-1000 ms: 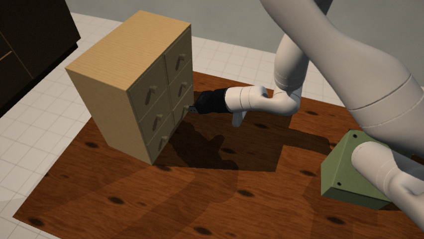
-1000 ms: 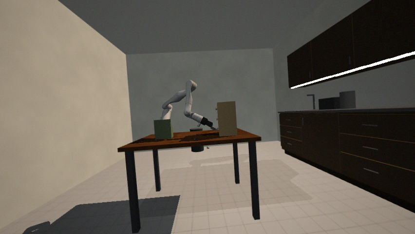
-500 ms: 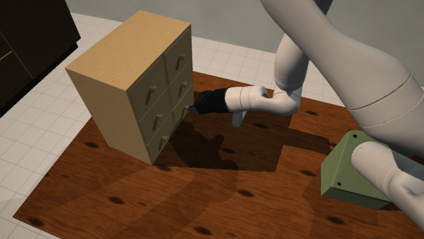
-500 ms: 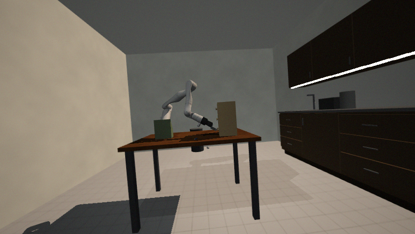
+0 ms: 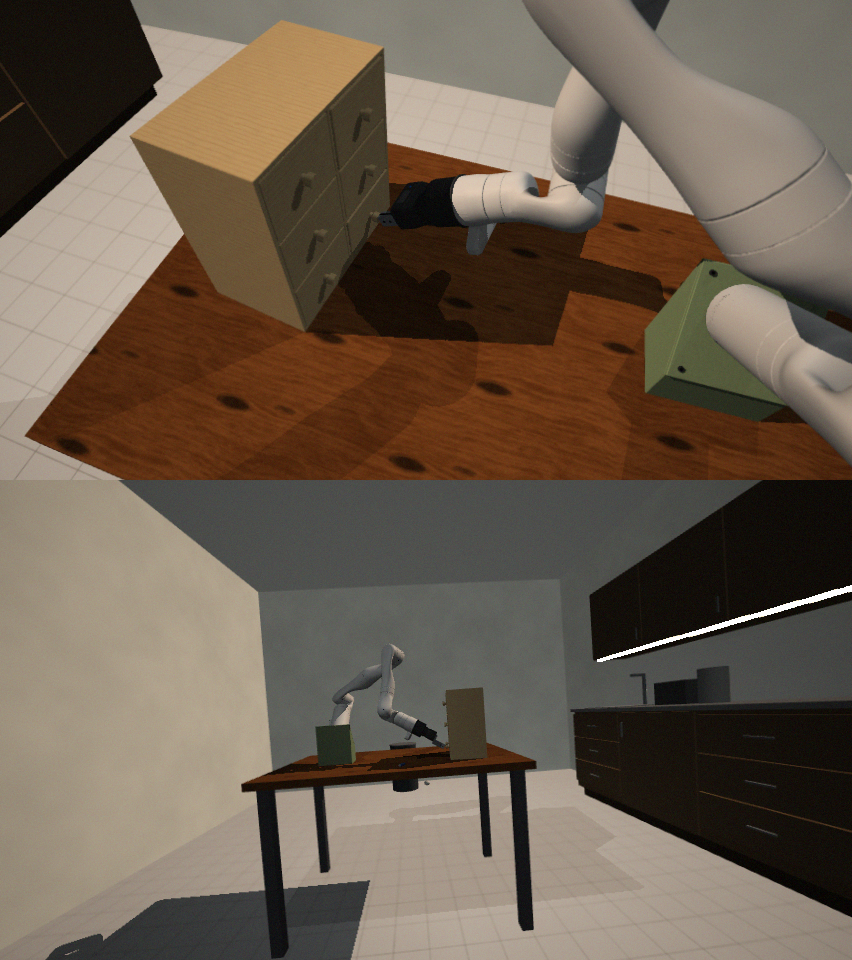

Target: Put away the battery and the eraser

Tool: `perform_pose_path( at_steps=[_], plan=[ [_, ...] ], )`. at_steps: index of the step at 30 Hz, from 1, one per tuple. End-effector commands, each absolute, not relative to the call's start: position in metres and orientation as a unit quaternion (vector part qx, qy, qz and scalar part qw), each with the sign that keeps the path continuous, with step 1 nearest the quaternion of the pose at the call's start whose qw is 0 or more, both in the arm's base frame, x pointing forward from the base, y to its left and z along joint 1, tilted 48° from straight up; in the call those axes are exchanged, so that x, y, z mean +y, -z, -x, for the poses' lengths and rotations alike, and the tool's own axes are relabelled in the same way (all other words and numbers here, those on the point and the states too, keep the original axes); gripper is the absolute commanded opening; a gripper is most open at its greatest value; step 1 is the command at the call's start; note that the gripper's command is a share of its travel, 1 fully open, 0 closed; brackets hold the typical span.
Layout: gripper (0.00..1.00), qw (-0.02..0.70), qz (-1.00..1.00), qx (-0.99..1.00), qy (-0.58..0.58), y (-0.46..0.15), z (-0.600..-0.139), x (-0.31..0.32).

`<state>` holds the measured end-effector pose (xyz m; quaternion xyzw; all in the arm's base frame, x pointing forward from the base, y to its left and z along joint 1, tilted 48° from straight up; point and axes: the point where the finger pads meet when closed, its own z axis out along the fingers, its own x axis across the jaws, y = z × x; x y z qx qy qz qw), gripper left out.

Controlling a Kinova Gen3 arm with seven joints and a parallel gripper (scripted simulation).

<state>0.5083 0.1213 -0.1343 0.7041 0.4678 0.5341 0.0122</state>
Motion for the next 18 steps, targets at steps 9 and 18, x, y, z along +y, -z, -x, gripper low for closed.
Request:
perform_pose_path(
  at_steps=[9, 18],
  plan=[
    [0.00, 0.014, -0.704, 0.467, -0.535, 0.132, -0.496, 0.118],
    [0.00, 0.014, -0.704, 0.467, -0.535, 0.128, -0.461, 0.113]
  ],
)
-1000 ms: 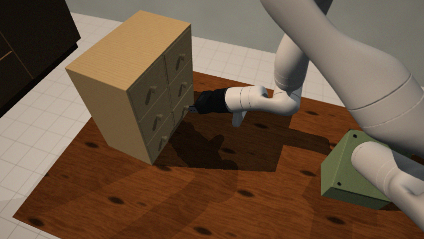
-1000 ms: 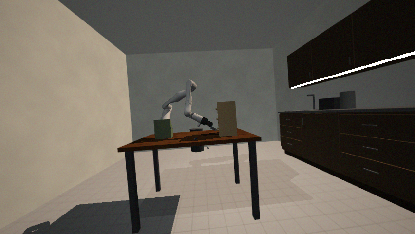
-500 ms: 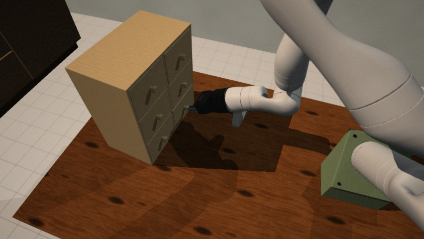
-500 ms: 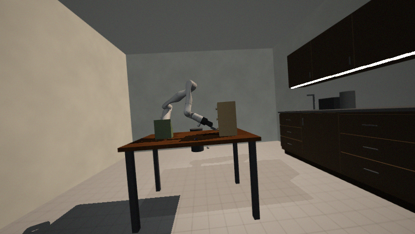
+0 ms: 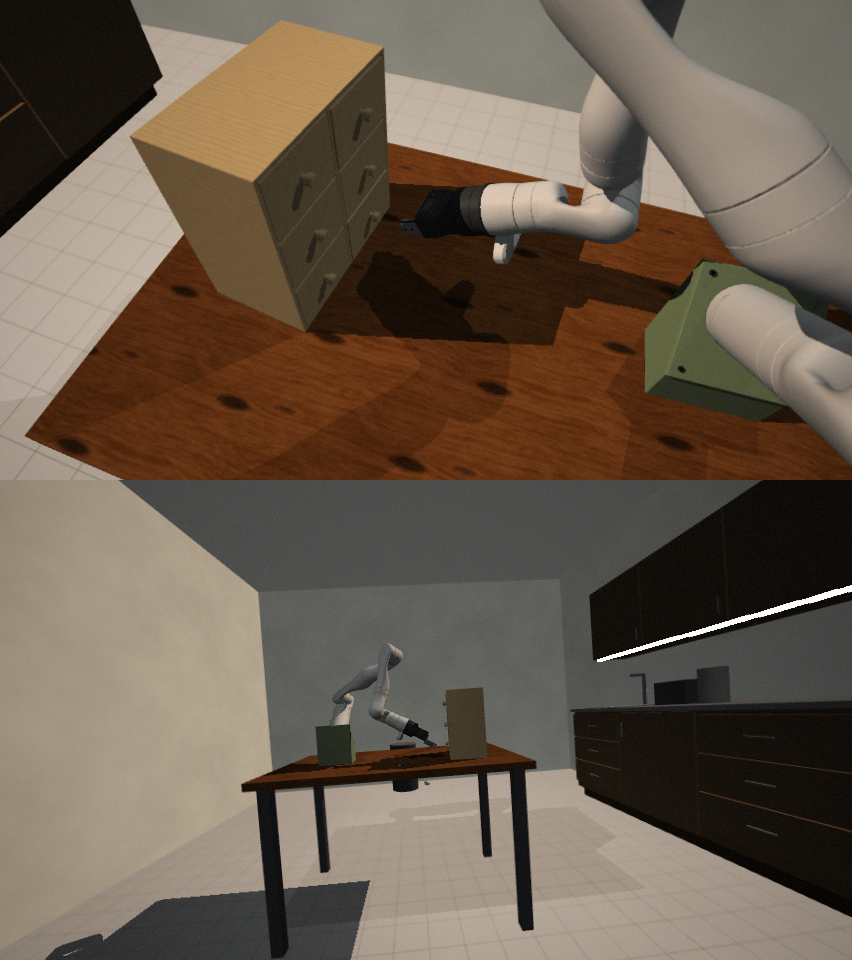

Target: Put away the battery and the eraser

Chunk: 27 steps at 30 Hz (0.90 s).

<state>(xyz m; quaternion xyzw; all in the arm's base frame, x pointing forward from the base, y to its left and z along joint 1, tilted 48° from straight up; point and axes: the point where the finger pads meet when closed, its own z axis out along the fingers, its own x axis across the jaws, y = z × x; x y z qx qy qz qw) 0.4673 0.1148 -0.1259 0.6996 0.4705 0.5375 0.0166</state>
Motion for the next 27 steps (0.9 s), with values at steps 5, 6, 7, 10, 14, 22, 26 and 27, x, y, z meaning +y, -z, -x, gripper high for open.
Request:
perform_pose_path(
  at_steps=[5, 6, 7, 10, 14, 22, 26, 27],
  plan=[
    [0.00, 0.014, -0.704, 0.467, -0.535, 0.128, -0.461, 0.113],
    [0.00, 0.014, -0.704, 0.467, -0.535, 0.127, -0.460, 0.113],
    [0.00, 0.014, -0.704, 0.467, -0.535, 0.126, -0.459, 0.111],
    [0.00, 0.014, -0.704, 0.467, -0.535, 0.117, -0.452, 0.101],
    [0.00, 0.014, -0.704, 0.467, -0.535, 0.097, -0.437, 0.080],
    [0.00, 0.014, -0.704, 0.467, -0.535, 0.080, -0.423, 0.060],
    [0.00, 0.014, -0.704, 0.467, -0.535, 0.079, -0.423, 0.059],
    [0.00, 0.014, -0.704, 0.467, -0.535, 0.079, -0.423, 0.059]
  ],
)
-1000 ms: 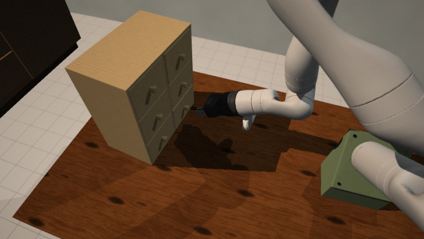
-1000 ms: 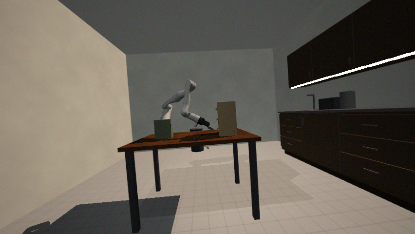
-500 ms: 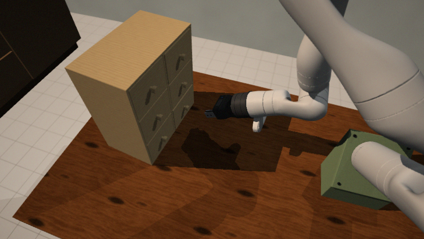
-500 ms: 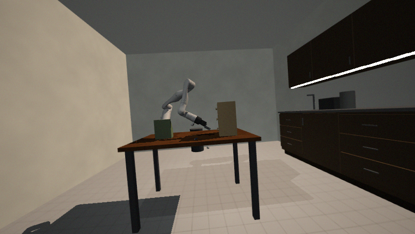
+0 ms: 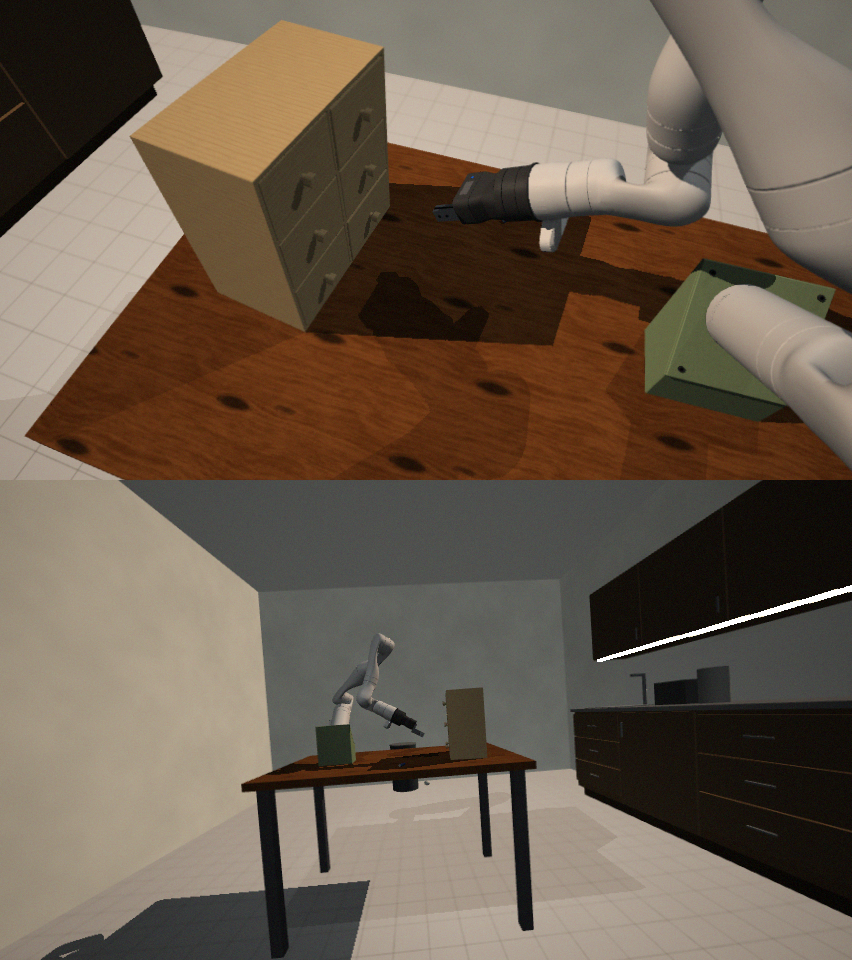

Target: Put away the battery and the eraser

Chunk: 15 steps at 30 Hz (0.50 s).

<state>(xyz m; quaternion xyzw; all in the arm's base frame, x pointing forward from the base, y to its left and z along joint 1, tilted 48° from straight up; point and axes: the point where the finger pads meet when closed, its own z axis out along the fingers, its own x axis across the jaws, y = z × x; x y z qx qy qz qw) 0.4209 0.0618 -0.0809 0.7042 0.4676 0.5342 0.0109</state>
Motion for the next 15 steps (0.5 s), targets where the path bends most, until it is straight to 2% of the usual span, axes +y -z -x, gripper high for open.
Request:
perform_pose_path(
  at_steps=[1, 15],
  plan=[
    [0.00, 0.014, -0.704, 0.467, -0.535, 0.0790, -0.4227, 0.0591],
    [0.00, 0.011, -0.704, 0.470, -0.533, 0.0785, -0.4222, 0.0584]
  ],
)
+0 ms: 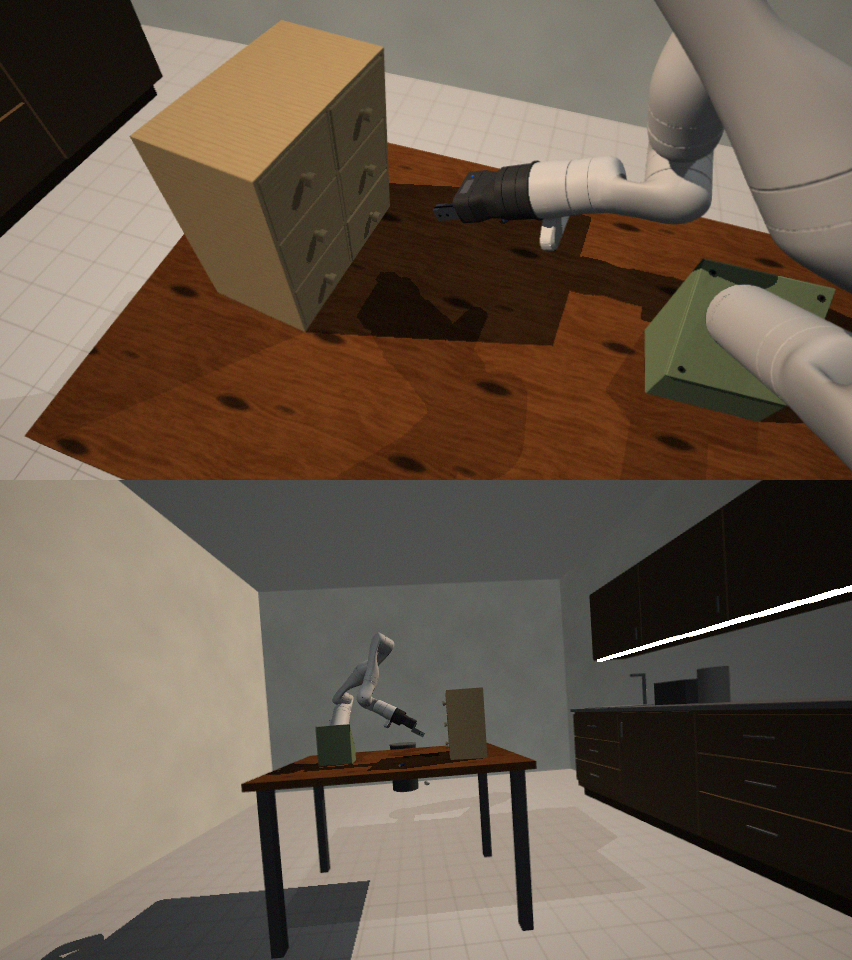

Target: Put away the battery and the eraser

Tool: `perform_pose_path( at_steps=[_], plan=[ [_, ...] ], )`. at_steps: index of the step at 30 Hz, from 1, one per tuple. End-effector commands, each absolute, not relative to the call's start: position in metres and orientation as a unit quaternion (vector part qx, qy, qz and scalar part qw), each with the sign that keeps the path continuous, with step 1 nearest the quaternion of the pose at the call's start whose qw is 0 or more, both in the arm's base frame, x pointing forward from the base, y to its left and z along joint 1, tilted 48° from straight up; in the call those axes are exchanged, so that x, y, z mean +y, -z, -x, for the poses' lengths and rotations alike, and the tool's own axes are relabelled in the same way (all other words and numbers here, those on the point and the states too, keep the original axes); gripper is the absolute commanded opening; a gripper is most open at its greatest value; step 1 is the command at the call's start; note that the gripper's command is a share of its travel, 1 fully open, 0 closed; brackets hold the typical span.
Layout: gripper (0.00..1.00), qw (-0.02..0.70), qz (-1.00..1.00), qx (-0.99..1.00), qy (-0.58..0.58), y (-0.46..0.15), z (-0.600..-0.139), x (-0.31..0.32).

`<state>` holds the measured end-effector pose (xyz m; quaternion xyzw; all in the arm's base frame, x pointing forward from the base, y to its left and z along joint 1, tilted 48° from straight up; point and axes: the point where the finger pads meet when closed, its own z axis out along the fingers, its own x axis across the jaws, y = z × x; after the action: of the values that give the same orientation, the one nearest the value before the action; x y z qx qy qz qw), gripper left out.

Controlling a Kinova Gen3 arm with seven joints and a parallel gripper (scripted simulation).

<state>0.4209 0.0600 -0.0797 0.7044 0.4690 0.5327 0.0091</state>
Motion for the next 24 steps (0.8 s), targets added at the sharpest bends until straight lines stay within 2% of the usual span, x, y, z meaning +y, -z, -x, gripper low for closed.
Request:
perform_pose_path(
  at_steps=[1, 24],
  plan=[
    [0.00, 0.010, -0.704, 0.470, -0.532, 0.0784, -0.4221, 0.0583],
    [0.00, -0.020, -0.704, 0.492, -0.512, 0.0723, -0.4179, 0.0516]
  ],
)
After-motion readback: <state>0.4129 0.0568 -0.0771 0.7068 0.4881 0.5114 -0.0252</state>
